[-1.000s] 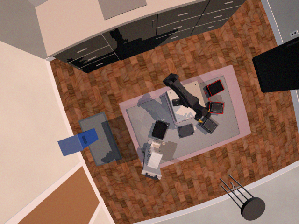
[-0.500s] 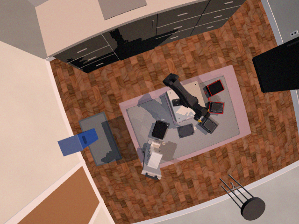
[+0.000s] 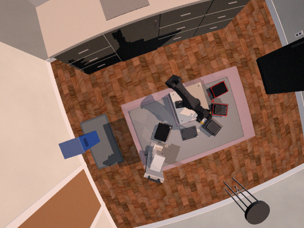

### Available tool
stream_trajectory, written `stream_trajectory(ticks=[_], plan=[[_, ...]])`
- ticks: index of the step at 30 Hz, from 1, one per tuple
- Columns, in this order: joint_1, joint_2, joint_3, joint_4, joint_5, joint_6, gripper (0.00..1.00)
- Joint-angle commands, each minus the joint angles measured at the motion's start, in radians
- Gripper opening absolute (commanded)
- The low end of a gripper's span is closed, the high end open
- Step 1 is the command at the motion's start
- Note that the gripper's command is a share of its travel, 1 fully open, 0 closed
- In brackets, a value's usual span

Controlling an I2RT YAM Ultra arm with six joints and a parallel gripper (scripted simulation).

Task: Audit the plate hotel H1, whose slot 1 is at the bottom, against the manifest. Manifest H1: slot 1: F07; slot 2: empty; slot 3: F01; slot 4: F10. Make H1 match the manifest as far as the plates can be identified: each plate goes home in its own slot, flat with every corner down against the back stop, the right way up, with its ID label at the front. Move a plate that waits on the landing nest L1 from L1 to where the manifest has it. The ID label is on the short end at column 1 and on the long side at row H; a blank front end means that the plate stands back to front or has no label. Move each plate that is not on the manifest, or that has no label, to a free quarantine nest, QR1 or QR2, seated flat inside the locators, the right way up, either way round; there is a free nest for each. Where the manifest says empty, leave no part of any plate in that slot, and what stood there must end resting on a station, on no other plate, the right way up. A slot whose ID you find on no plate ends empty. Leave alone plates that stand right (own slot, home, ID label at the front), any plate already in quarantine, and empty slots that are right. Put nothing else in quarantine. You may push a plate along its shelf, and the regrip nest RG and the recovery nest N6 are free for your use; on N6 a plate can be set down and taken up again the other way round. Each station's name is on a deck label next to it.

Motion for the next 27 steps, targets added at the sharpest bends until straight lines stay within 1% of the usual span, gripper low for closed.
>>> stream_trajectory(ticks=[1,3,8,9,27], plan=[[0.001,-0.007,-0.008,0.026,0.001,0.003,1.0],[0.001,-0.007,-0.008,0.026,0.001,0.003,1.0],[0.002,-0.013,-0.041,0.054,0.002,0.003,1.0],[0.001,-0.009,-0.034,0.039,0.001,0.001,1.0],[0.001,-0.009,-0.034,0.039,0.001,0.001,1.0]])
